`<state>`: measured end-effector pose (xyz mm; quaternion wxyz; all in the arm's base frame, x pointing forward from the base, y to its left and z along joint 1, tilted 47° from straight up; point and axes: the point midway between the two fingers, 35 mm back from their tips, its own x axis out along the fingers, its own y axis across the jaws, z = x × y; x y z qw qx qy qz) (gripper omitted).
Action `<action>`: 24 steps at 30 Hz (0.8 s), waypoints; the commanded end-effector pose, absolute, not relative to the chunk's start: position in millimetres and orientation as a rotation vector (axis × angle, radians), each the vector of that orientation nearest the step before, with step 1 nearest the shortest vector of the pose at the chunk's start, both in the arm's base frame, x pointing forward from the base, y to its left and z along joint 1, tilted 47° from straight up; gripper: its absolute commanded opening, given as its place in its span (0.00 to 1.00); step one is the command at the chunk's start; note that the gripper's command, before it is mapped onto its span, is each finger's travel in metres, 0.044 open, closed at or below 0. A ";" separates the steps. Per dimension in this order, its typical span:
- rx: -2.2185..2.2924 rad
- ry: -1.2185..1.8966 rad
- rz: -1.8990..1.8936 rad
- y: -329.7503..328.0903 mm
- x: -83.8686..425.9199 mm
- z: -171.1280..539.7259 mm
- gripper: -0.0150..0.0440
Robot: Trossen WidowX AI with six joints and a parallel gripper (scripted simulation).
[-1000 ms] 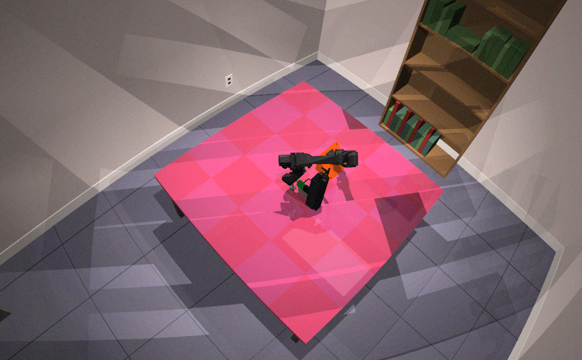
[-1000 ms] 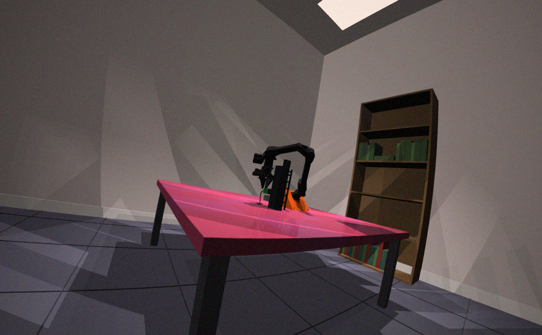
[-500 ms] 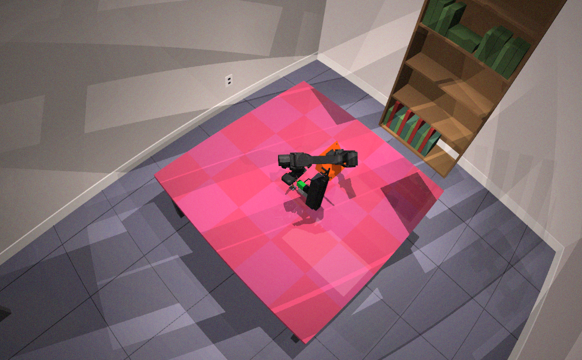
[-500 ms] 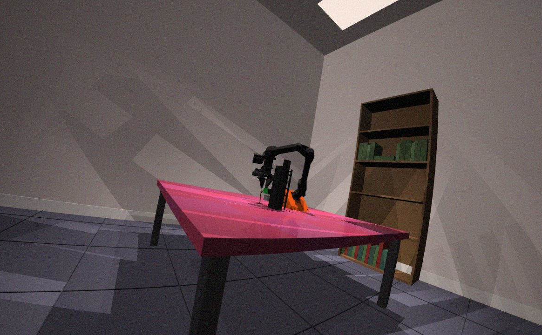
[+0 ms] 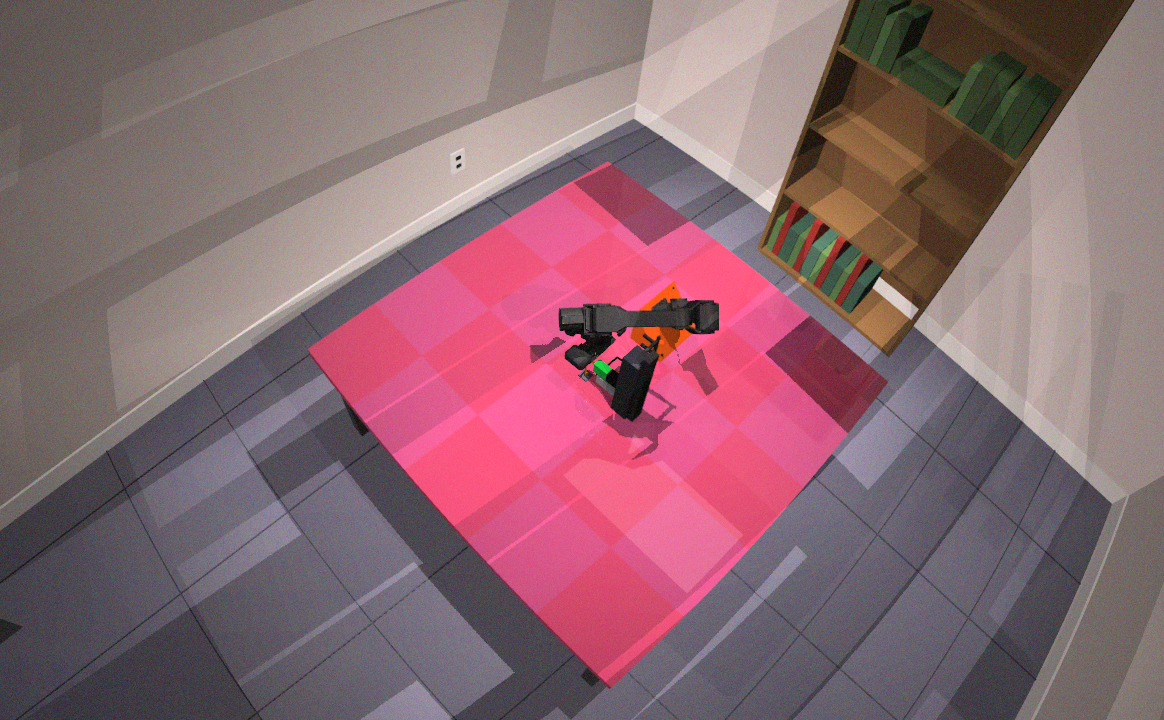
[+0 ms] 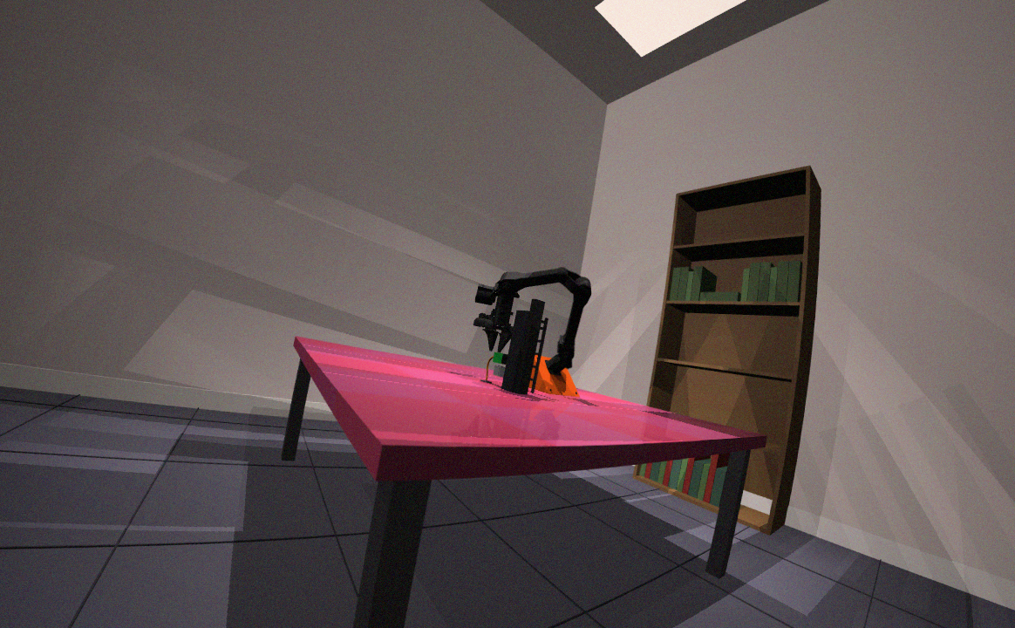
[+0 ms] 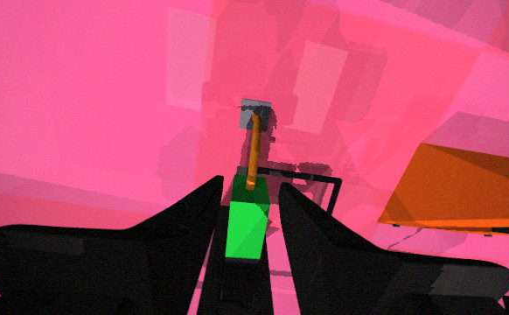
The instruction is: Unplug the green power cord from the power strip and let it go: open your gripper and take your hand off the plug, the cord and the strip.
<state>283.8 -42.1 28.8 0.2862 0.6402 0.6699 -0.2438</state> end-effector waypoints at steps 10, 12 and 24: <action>1.712 1.792 -0.656 -27.8 280.5 44.0 0.53; 1.712 1.792 -0.656 -25.6 280.0 46.2 0.53; 1.713 1.792 -0.656 -19.5 279.5 43.5 0.53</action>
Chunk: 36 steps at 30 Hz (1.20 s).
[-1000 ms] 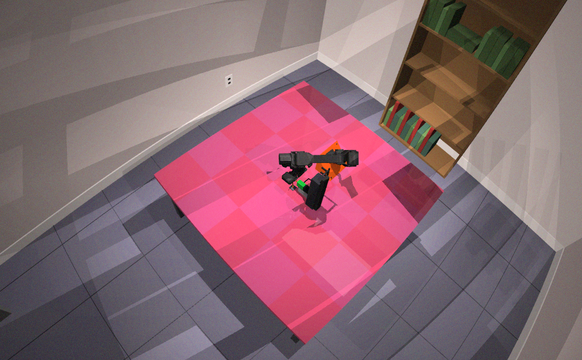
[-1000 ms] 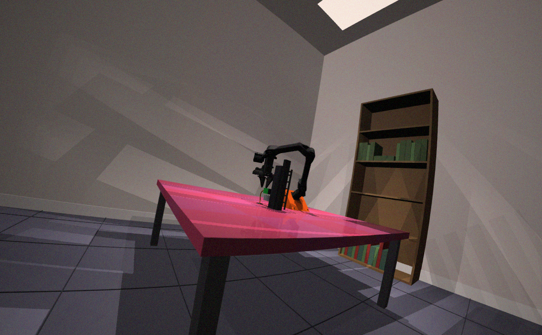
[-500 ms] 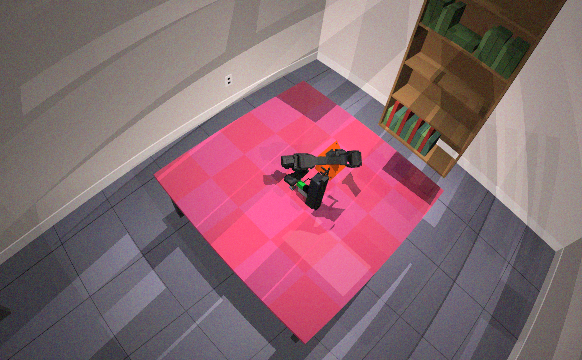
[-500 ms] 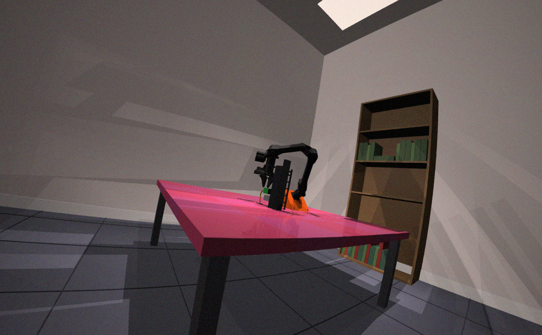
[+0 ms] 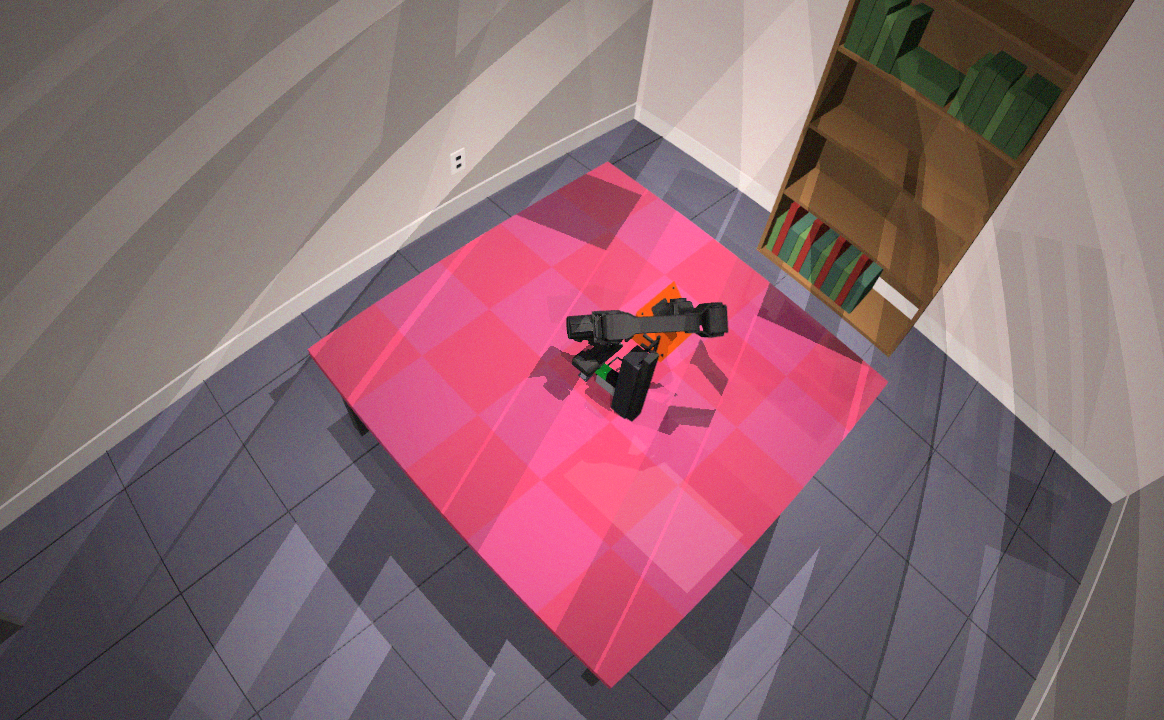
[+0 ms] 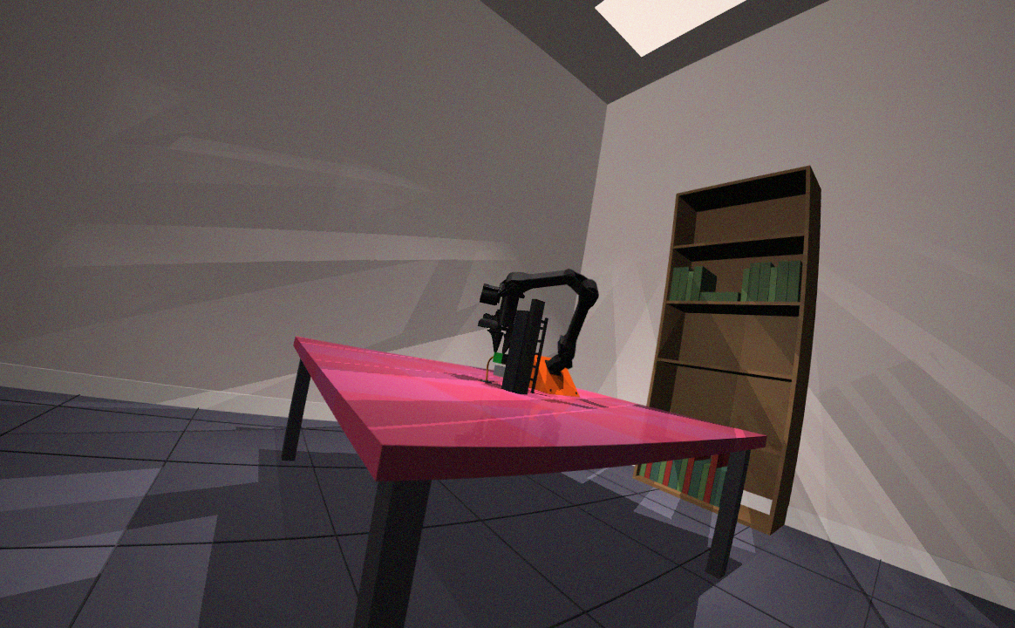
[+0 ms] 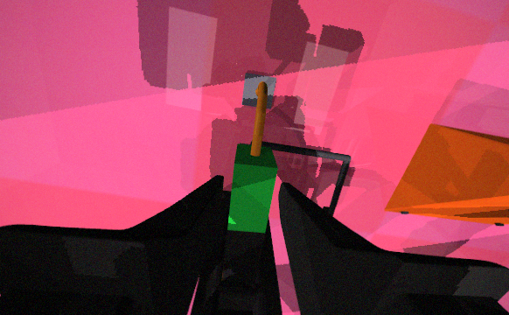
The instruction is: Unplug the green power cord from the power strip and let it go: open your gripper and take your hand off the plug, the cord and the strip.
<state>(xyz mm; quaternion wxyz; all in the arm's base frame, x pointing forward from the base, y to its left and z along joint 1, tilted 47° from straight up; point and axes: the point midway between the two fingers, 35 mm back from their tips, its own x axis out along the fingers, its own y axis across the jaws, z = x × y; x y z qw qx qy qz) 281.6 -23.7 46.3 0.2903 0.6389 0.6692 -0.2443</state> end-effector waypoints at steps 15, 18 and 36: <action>1.703 1.788 -0.652 -17.3 281.0 40.8 0.31; 1.703 1.788 -0.652 -17.3 281.0 40.8 0.28; 1.704 1.786 -0.655 -33.1 284.6 26.3 0.25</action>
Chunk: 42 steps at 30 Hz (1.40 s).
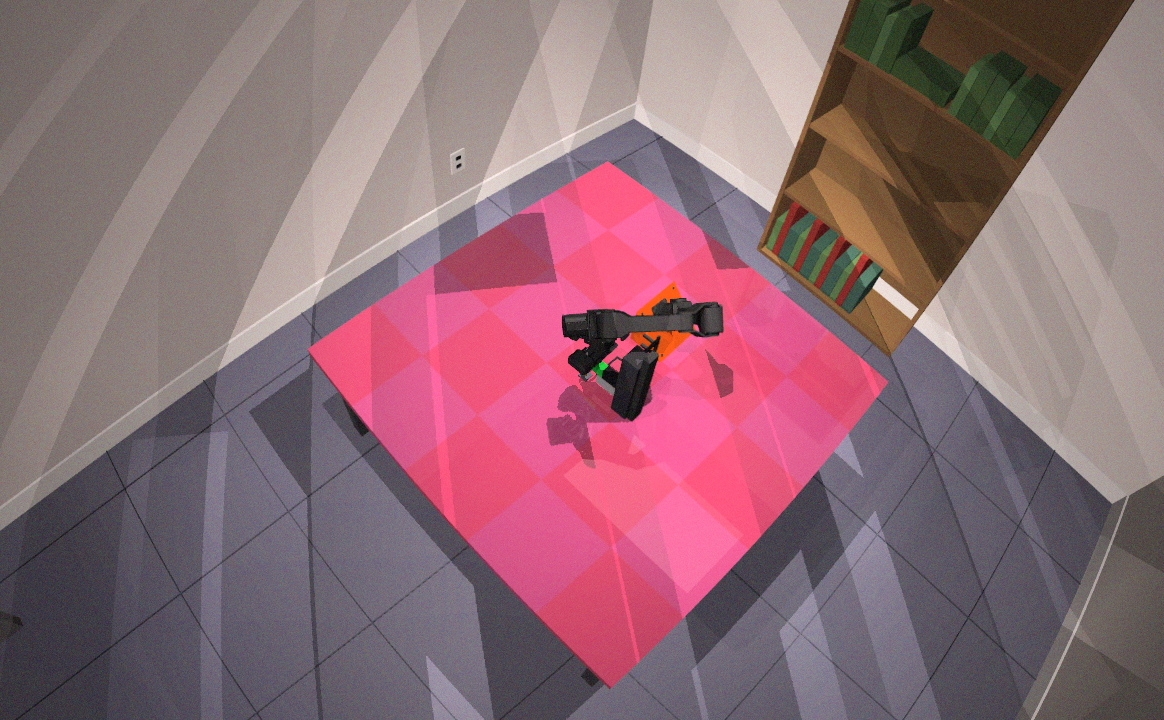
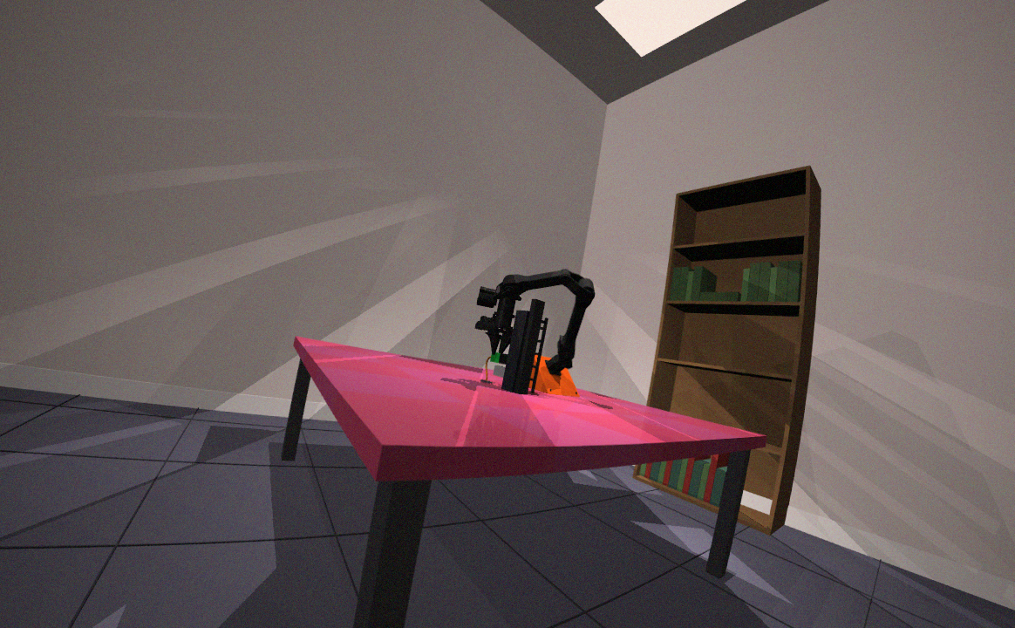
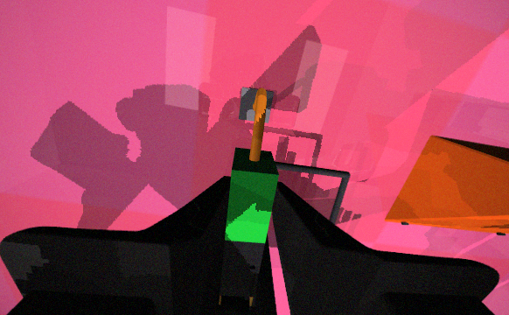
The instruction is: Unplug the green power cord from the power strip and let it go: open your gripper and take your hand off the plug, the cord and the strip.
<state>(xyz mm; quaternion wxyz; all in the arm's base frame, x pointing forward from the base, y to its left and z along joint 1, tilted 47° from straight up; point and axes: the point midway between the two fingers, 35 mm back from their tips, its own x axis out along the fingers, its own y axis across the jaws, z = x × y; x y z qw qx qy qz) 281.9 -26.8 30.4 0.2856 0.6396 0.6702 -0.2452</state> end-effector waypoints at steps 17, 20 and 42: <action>1.712 1.791 -0.656 -33.1 282.3 24.6 0.79; 1.711 1.790 -0.657 -38.8 283.5 21.0 0.92; 1.709 1.788 -0.658 -84.0 286.6 -9.8 1.00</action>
